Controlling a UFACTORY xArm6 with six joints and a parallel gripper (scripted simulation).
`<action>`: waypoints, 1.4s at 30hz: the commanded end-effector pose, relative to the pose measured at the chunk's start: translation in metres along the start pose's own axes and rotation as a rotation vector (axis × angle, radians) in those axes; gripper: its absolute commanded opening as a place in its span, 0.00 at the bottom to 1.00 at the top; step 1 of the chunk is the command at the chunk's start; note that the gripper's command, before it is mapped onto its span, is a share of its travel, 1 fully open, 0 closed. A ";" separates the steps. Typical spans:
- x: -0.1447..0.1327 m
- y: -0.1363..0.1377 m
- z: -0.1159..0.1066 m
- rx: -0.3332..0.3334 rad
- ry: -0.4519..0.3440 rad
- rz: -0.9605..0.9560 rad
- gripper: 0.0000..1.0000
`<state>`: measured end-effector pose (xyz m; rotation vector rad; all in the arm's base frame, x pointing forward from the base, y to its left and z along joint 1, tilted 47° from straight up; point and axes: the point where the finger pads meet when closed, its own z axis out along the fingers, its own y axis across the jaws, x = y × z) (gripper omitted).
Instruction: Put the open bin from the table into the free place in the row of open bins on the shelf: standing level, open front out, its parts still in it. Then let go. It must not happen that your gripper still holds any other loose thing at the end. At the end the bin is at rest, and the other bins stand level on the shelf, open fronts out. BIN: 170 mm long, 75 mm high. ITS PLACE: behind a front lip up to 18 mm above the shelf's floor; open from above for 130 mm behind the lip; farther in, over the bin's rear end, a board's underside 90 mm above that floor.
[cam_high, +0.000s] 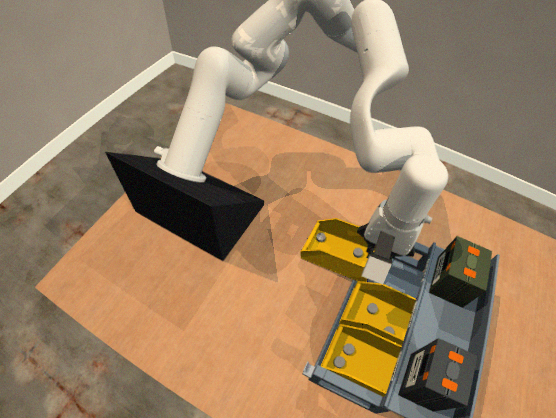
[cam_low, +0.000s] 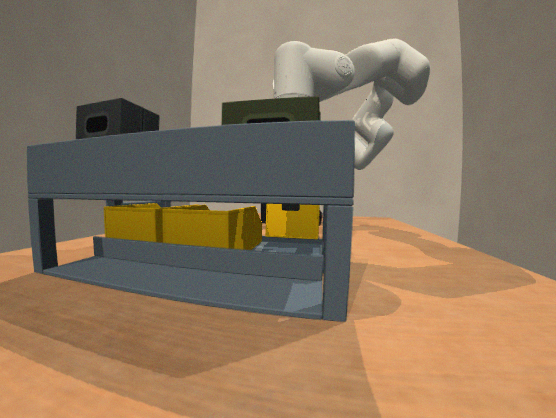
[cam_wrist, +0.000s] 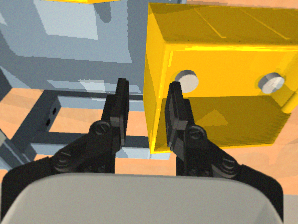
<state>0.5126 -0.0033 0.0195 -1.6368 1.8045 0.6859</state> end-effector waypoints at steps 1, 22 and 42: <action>0.000 -0.001 -0.008 0.004 0.001 -0.001 0.33; 0.000 -0.001 -0.076 0.004 0.001 -0.001 0.33; 0.000 -0.001 -0.075 0.003 0.001 -0.001 0.33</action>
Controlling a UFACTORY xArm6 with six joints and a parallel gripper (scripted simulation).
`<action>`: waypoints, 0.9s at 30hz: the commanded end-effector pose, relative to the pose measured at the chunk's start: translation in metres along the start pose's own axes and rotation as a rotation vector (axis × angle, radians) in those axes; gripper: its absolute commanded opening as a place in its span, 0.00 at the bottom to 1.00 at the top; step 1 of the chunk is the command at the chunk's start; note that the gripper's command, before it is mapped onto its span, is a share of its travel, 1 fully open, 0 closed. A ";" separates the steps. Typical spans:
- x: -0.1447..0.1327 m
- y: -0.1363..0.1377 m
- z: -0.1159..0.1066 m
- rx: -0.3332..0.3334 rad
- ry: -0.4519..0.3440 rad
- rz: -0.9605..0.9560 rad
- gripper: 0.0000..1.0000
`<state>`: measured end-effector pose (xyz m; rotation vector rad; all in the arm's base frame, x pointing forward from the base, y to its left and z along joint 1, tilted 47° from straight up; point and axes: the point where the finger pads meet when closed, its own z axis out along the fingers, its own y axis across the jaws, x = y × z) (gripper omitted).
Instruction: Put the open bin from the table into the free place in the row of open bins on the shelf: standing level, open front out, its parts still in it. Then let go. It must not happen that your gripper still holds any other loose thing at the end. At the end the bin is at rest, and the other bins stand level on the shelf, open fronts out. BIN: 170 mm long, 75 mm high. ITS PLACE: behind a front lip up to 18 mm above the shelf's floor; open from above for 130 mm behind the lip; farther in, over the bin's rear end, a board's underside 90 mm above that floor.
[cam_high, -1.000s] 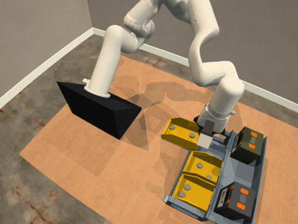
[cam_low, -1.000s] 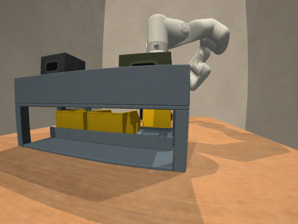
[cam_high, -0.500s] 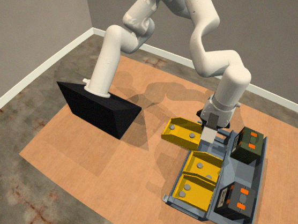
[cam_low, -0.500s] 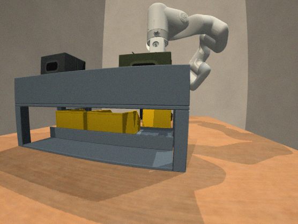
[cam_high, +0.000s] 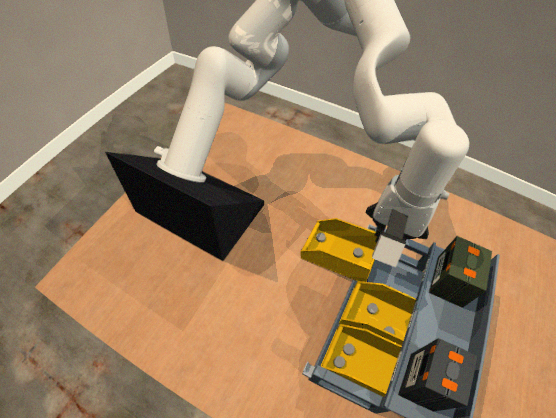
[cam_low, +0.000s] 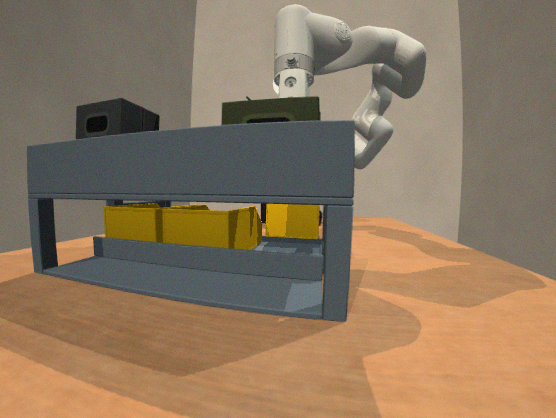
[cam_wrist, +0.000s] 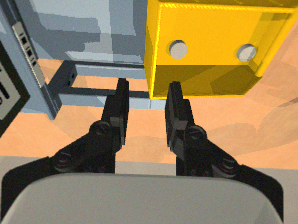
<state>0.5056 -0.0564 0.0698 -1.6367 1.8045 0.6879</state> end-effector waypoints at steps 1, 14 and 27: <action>0.000 -0.001 -0.002 0.004 0.002 -0.001 0.33; 0.000 0.048 0.009 0.005 0.002 -0.002 0.33; 0.000 0.057 0.011 0.004 0.002 -0.002 0.33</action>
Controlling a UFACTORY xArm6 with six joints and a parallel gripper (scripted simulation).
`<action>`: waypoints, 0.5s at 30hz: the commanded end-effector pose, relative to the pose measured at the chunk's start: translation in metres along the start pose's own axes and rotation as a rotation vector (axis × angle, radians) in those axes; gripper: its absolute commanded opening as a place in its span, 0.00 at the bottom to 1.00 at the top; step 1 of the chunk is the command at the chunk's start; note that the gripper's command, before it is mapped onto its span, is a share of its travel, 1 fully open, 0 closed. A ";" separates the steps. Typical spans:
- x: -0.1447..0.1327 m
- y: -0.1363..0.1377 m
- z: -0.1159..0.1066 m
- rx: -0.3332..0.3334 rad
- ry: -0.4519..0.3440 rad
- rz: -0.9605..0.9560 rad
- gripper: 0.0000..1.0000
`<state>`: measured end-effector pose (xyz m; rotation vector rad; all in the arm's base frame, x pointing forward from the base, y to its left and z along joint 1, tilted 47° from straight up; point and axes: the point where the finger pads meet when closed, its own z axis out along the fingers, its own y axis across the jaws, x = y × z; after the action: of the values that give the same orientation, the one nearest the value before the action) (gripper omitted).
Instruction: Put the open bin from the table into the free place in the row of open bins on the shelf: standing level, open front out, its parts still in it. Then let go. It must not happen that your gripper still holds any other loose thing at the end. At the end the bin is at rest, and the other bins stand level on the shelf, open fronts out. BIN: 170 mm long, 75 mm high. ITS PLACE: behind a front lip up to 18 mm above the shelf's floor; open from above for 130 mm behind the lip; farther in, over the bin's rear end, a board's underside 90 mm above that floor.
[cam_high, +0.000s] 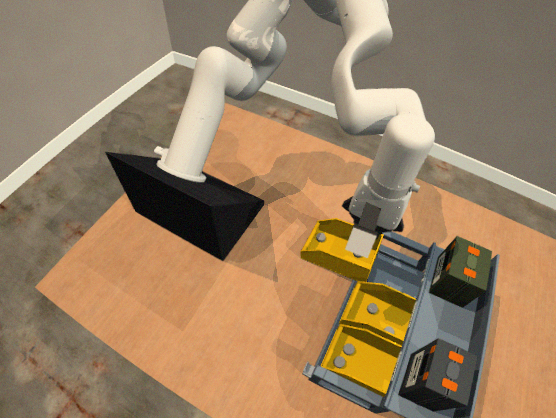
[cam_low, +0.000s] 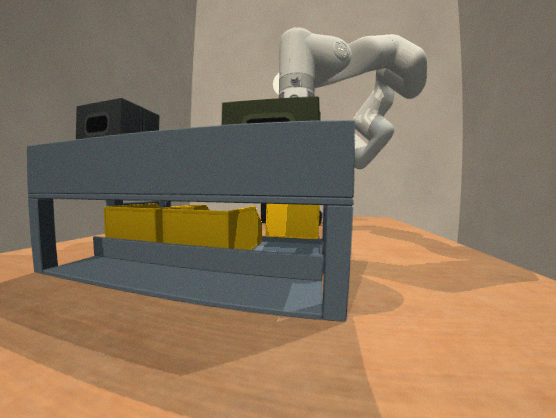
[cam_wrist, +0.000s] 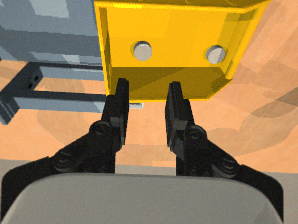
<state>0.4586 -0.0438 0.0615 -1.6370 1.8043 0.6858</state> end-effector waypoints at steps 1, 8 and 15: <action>0.000 0.018 0.003 0.003 0.001 -0.001 0.33; 0.000 0.047 0.010 0.003 0.001 -0.001 0.33; 0.000 0.047 0.010 0.003 0.001 -0.001 0.33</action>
<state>0.4121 -0.0311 0.0531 -1.6370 1.8042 0.6859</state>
